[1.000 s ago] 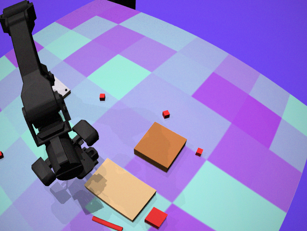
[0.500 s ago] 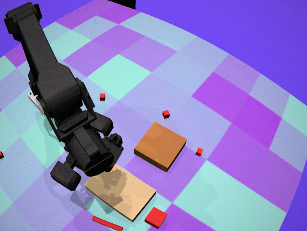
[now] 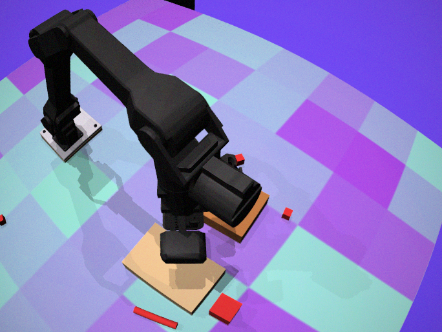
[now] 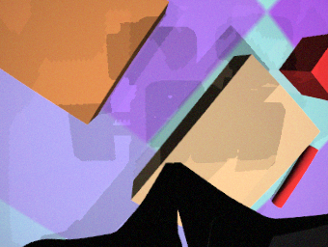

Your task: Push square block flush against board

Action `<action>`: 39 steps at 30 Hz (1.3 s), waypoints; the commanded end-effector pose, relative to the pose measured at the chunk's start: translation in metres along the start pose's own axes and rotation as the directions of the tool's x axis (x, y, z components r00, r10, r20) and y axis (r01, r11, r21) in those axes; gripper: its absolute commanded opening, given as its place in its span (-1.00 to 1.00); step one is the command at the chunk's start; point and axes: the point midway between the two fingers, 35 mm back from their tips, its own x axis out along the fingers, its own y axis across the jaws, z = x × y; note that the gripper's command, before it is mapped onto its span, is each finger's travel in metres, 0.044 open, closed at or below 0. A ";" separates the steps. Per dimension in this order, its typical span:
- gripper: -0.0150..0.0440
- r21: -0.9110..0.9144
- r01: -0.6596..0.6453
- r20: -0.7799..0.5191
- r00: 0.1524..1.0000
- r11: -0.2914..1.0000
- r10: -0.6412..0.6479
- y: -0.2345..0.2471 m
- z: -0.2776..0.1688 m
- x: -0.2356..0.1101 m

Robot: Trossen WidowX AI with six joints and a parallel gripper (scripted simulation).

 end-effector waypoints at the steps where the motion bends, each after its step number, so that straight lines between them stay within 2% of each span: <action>1: -0.49 -0.124 0.000 -0.002 1.000 0.992 0.000 0.008 0.023 0.000; 12: -0.49 -0.472 -0.009 -0.002 1.000 0.882 0.009 0.044 0.090 0.003; 24: -0.49 -0.783 -0.013 -0.003 1.000 0.622 0.017 0.106 0.153 0.012; 30: -0.49 -0.813 -0.013 -0.004 1.000 0.583 0.018 0.115 0.160 0.015; 35: -0.49 -0.813 -0.013 -0.004 1.000 0.583 0.017 0.115 0.161 0.065; 39: -0.49 -0.813 -0.013 -0.004 1.000 0.583 0.017 0.115 0.161 0.067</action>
